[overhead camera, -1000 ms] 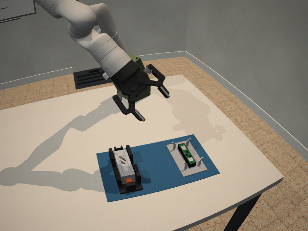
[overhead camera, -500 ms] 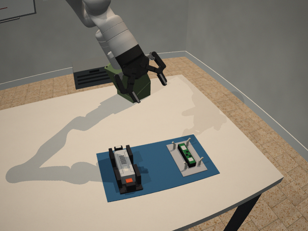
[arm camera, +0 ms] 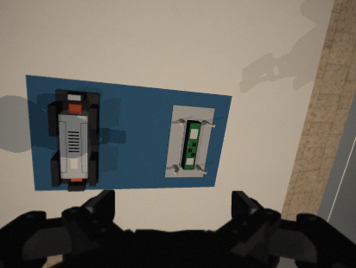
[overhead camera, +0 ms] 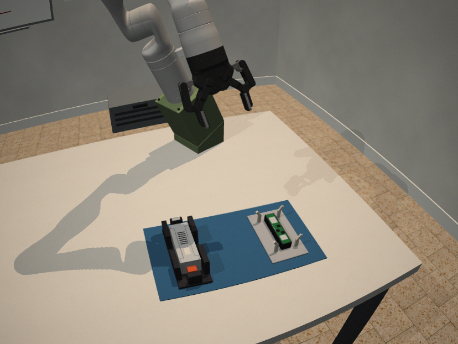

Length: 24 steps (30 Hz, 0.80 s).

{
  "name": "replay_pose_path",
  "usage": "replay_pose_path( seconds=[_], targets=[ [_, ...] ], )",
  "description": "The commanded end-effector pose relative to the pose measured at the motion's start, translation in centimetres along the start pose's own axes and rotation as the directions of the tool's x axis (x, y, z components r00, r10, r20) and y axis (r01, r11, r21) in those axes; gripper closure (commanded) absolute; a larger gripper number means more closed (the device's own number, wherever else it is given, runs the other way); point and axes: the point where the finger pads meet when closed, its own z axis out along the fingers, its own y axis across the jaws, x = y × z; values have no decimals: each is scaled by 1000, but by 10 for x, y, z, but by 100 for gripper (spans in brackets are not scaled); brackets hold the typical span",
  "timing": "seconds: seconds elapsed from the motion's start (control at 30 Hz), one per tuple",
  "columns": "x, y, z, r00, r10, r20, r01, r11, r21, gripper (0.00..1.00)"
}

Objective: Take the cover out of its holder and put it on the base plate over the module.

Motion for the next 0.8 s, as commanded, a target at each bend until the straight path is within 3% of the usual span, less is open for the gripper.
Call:
replay_pose_path(
  seconds=[0.0, 0.07, 0.4, 0.63, 0.77],
  targets=[
    [-3, 5, 0, 1000, 9, -13, -9, 1000, -8, 0],
    [-3, 5, 0, 1000, 9, -13, -9, 1000, -8, 0],
    [-7, 1, 5, 987, 59, -148, -37, 989, 145, 0],
    [-7, 1, 5, 987, 59, -148, -37, 989, 145, 0],
    [-8, -1, 5, 979, 82, -185, -45, 980, 196, 0]
  ],
)
